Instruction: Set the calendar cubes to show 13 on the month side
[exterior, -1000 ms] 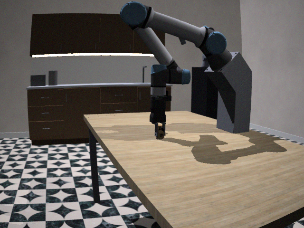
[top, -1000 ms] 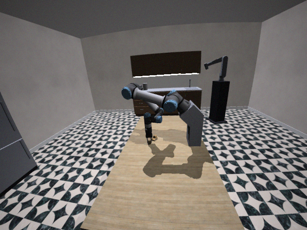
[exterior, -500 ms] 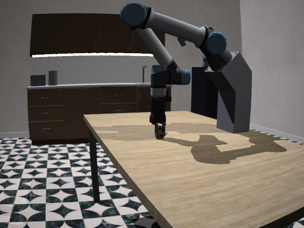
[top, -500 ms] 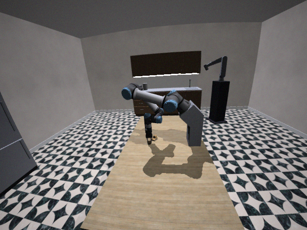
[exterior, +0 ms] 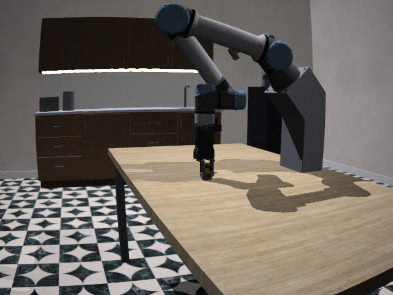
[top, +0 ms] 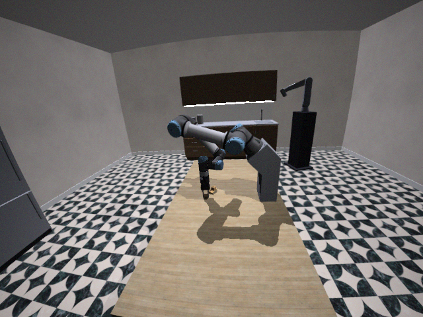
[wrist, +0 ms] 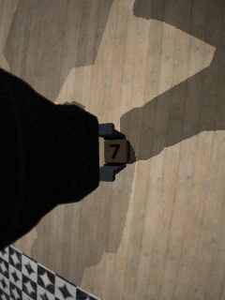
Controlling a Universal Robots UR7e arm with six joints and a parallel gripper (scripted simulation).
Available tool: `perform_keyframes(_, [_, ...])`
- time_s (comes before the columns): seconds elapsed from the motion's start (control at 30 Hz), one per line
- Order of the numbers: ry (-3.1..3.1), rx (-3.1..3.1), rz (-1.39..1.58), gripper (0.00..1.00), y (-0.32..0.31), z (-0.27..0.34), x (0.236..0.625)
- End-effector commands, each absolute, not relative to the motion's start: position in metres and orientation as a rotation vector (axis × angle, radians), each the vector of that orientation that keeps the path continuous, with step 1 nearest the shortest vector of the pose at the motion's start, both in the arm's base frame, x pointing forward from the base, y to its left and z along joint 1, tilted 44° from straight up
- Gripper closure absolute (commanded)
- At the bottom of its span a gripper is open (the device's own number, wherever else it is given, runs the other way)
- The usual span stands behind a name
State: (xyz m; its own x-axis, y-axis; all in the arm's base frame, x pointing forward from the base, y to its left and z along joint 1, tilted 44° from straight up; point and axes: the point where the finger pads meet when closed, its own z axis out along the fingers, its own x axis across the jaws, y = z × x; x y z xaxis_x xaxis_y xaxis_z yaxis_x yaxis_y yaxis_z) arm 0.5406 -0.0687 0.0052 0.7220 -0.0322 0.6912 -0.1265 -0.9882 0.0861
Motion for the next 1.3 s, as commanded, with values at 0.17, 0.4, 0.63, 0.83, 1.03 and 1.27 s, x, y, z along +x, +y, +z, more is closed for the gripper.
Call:
perform_keyframes(0.17, [-0.129, 2.795, 1.120, 0.40, -0.0687, 0.0057, 0.5407])
perform_keyframes(0.4, [-0.129, 2.795, 1.120, 0.40, -0.0687, 0.0057, 0.5407])
perform_keyframes(0.63, [-0.129, 2.795, 1.120, 0.40, -0.0687, 0.0057, 0.5407])
perform_keyframes(0.83, [-0.129, 2.795, 1.120, 0.40, -0.0687, 0.0057, 0.5407])
perform_keyframes(1.03, [-0.129, 2.795, 1.120, 0.40, -0.0687, 0.0057, 0.5407])
perform_keyframes(1.27, [-0.129, 2.795, 1.120, 0.34, -0.0687, 0.0057, 0.5407])
